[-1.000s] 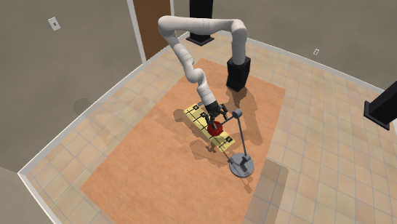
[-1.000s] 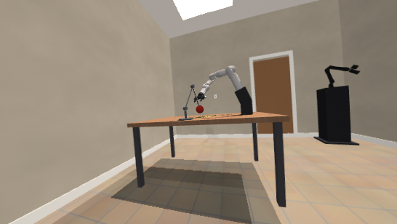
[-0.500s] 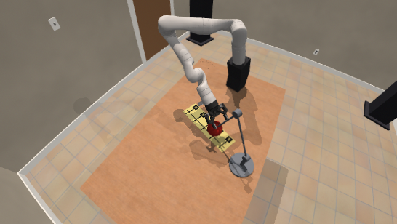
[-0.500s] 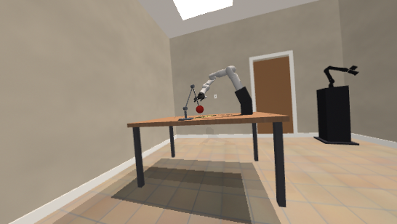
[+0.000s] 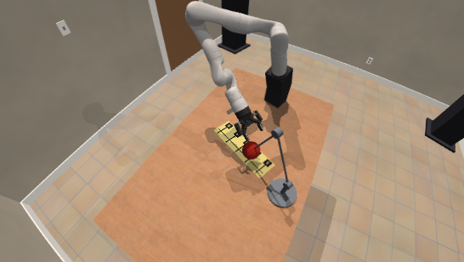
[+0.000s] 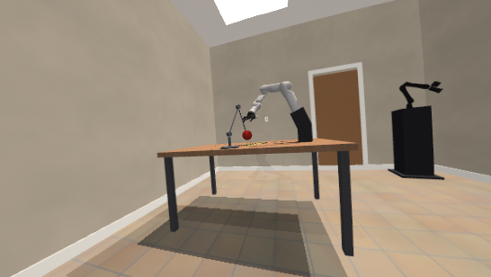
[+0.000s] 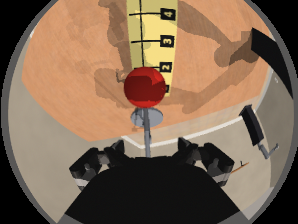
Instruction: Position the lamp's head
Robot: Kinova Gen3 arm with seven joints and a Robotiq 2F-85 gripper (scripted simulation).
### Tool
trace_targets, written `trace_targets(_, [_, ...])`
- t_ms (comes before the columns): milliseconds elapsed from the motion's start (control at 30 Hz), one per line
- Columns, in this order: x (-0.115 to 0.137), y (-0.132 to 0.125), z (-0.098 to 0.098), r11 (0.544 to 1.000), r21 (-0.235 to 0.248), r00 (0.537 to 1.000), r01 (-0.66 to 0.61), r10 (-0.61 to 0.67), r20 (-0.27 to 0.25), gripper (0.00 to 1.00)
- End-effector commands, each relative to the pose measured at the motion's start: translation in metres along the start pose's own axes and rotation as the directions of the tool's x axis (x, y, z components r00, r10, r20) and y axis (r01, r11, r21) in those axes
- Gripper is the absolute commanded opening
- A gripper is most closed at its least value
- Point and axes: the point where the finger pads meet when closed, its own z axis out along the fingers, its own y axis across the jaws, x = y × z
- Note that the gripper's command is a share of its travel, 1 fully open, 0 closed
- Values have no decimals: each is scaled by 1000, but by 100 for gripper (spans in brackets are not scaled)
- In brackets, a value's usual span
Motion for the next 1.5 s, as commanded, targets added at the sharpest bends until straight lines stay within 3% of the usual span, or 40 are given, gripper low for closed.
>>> trace_targets(0, [2,-6,-13,1000,13,1000,10,-10,-14,100])
trace_targets(467, [-1,1,-65,1000,0,1000,1,-1,0,100])
trace_targets(1467, [1,-4,-74,1000,-13,1000,-5,5,15,100])
